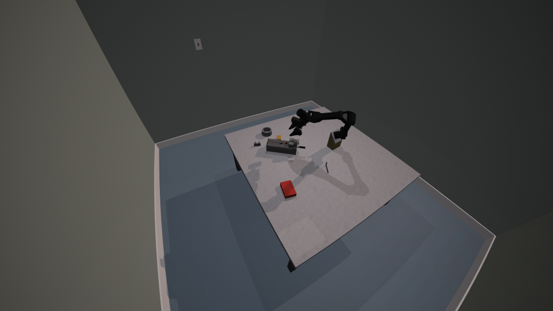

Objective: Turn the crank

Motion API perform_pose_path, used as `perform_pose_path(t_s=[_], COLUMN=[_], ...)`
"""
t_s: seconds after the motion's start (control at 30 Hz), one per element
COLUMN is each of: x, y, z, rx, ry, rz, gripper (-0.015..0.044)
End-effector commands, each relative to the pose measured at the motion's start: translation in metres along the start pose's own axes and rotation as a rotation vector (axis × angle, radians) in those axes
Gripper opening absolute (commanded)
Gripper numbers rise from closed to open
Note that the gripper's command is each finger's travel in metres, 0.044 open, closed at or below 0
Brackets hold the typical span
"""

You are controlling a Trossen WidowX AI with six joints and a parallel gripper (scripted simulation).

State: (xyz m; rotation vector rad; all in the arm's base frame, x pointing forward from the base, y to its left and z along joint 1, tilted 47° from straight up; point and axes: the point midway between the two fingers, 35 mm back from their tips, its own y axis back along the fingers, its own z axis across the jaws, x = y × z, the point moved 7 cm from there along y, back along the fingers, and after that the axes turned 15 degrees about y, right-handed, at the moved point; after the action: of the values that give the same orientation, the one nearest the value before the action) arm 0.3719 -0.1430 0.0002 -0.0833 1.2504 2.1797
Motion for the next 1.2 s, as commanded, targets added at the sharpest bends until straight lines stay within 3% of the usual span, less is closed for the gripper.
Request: perform_pose_path(t_s=[0.0, 0.2, 0.47, 1.17], x=[-0.008, -0.011, 0.031, 0.028], y=[-0.011, -0.025, -0.075, -0.073], z=[-0.015, -0.032, -0.027, -0.028], rx=[-0.029, -0.058, -0.070, -0.070], ry=[0.027, 0.050, 0.057, 0.058], rz=[-0.012, -0.023, -0.026, -0.026], gripper=[0.0440, 0.0440, 0.0440, 0.0440])
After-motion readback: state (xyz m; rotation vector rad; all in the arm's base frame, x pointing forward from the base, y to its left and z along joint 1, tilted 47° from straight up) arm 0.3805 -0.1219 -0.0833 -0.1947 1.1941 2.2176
